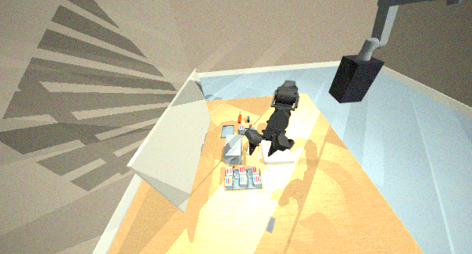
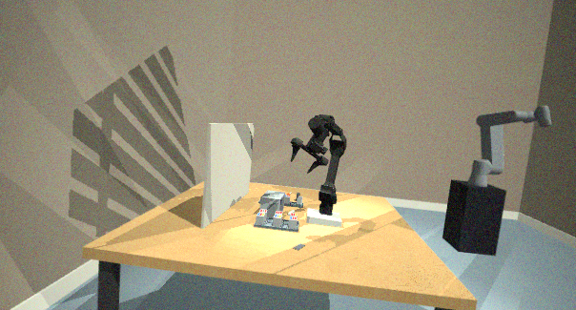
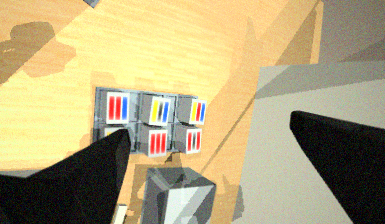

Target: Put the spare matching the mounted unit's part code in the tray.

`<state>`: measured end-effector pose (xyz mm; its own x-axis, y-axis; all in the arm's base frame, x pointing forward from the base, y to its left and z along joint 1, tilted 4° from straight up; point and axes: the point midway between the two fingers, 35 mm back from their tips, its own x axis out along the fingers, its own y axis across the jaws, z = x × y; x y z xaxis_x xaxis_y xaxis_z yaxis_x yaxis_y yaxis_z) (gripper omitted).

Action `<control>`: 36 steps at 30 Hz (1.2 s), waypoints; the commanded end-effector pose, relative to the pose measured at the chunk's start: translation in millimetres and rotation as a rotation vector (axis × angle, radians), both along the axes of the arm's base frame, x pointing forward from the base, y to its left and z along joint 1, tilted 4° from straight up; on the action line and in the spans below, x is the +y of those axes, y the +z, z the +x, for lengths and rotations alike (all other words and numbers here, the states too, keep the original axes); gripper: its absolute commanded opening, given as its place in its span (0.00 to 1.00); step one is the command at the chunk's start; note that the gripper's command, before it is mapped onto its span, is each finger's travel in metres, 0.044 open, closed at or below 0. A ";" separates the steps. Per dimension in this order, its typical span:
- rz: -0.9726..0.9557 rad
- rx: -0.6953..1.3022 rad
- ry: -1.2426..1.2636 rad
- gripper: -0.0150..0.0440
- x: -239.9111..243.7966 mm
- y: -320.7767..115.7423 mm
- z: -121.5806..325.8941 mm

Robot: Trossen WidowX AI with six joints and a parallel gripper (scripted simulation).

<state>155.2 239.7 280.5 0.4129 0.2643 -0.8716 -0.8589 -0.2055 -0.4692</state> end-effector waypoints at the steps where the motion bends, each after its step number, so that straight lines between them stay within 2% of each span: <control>1: 0.024 0.107 -0.311 1.00 -19.6 -9.4 51.4; 5: 0.044 0.168 -0.513 1.00 -37.0 -16.3 82.4; 9: 0.082 0.254 -0.839 1.00 -68.6 -29.1 125.2; 15: 0.157 0.375 -1.369 1.00 -138.5 -53.4 182.6; 21: 0.234 0.469 -1.842 1.00 -216.2 -78.4 215.7; 36: 0.240 0.476 -1.876 1.00 -222.2 -80.3 217.2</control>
<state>372.3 17.6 201.2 0.0527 -0.0545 -0.9971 0.0683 0.9964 -0.0508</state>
